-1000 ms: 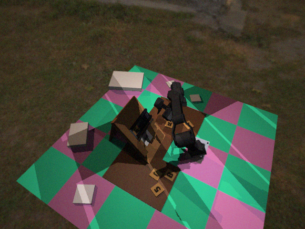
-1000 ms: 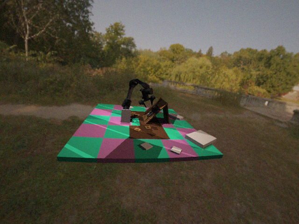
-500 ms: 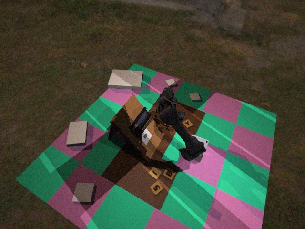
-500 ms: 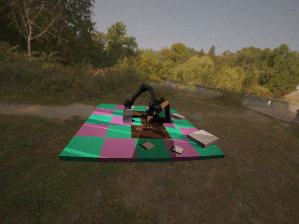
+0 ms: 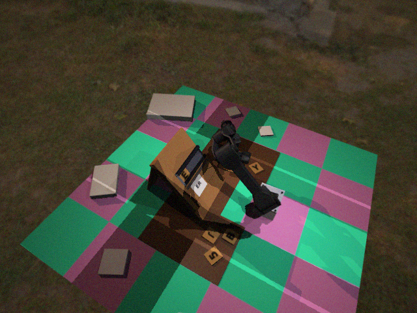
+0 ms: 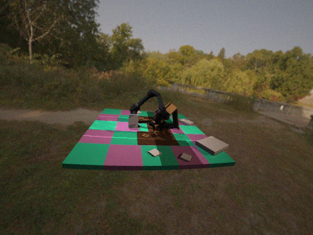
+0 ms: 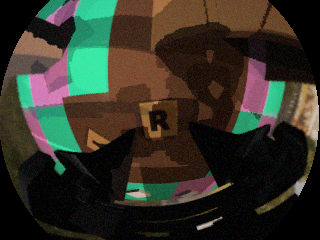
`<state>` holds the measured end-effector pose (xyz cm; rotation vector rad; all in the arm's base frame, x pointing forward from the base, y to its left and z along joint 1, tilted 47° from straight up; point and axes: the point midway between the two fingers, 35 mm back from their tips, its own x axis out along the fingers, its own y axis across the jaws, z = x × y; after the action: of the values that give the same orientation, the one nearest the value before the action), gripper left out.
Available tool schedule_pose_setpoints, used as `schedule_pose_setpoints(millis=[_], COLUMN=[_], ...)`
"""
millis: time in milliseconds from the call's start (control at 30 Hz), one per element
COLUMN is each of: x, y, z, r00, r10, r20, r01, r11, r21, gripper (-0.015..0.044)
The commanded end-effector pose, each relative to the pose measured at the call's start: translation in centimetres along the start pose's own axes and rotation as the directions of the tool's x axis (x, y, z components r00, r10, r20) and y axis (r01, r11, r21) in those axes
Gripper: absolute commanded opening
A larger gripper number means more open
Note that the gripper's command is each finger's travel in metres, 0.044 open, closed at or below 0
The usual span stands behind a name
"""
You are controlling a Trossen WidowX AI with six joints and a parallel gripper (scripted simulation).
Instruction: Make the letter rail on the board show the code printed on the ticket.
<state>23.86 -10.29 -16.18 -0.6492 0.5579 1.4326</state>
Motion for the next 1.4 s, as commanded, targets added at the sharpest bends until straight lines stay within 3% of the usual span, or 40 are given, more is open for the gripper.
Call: schedule_pose_setpoints(millis=[0, 867, 900, 1300, 1367], x=[0.8, 2.7, 2.7, 2.7, 2.5], y=[0.2, 0.2, 0.2, 0.3, 0.3], z=[0.1, 0.1, 0.1, 0.1, 0.1], r00=[1.0, 1.0, 1.0, 1.0, 1.0], r10=[0.001, 0.001, 0.001, 0.001, 0.001], r20=[0.007, 0.008, 0.009, 0.008, 0.008], r01=[-0.001, -0.001, -0.001, -0.001, -0.001], r11=[1.0, 1.0, 1.0, 1.0, 1.0], r21=[0.01, 0.01, 0.01, 0.01, 0.01], gripper=[0.034, 0.034, 0.0314, 0.0234, 0.0181])
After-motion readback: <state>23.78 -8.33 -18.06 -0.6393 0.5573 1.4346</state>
